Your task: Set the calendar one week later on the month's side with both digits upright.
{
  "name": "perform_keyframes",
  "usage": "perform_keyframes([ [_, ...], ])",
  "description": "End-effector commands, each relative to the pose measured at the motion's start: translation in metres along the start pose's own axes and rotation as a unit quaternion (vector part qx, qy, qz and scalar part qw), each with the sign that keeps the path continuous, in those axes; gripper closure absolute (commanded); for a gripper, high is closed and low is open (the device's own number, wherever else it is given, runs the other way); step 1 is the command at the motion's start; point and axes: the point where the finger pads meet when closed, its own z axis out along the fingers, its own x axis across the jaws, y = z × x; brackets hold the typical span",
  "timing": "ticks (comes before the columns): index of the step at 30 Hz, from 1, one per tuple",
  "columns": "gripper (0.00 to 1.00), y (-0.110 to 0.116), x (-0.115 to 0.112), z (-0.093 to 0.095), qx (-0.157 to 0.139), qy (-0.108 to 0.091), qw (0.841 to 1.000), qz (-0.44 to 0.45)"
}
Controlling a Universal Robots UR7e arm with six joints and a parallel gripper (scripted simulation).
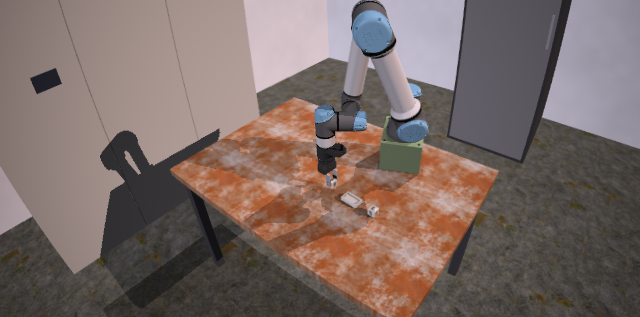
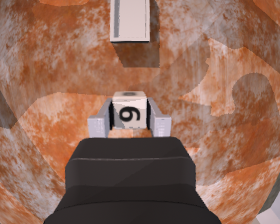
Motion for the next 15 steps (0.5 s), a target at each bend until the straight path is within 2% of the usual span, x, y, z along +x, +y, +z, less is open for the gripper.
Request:
perform_keyframes([
  [1,0.40,0.0002,0.0002,0.0108,0.000,0.000,1.000,0.000],
  [15,0.40,0.0002,0.0003,0.0170,0.000,0.000,1.000,0.000],
])
